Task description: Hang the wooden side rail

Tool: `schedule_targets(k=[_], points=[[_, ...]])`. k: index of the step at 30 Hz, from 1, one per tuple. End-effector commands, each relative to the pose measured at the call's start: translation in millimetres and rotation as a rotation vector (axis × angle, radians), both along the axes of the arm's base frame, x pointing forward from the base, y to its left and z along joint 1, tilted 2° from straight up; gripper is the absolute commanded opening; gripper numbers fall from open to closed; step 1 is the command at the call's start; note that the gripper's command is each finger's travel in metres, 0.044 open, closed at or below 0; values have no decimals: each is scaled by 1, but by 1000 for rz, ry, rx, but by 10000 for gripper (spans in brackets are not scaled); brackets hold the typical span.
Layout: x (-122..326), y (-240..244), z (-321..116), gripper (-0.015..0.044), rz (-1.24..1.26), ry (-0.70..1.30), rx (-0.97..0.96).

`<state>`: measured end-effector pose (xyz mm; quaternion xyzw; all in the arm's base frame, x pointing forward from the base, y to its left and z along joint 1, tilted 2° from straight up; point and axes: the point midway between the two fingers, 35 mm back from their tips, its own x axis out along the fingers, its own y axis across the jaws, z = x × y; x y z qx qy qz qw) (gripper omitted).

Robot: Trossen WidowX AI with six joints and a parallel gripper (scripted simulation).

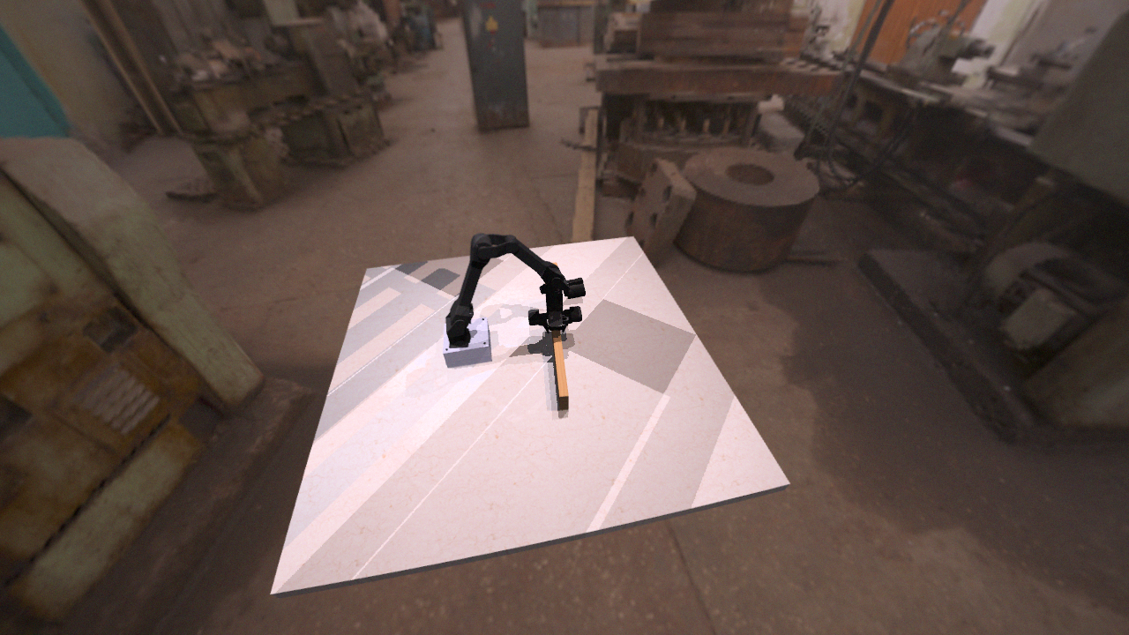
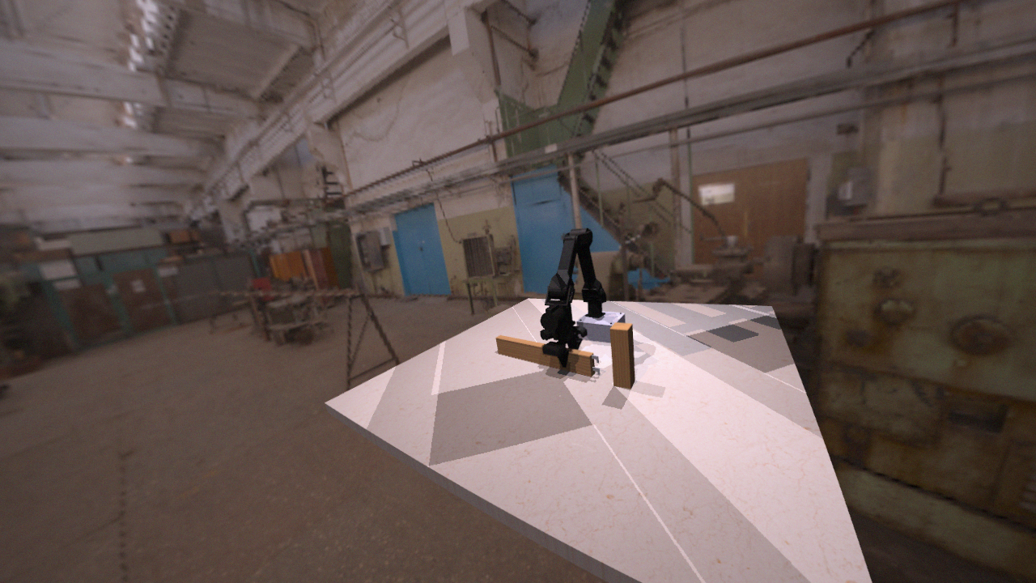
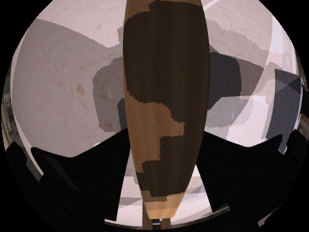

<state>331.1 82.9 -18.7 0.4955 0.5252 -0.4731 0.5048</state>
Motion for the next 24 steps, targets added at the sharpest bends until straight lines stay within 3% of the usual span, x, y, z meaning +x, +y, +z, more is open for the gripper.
schedule_targets(k=[1,8,11,24], points=[[0,-1,-1,151,-4,0,-4],[0,-1,-1,85,-4,0,-4],[0,-1,-1,6,-4,0,-4],[4,0,0,0,45,-2,-4]])
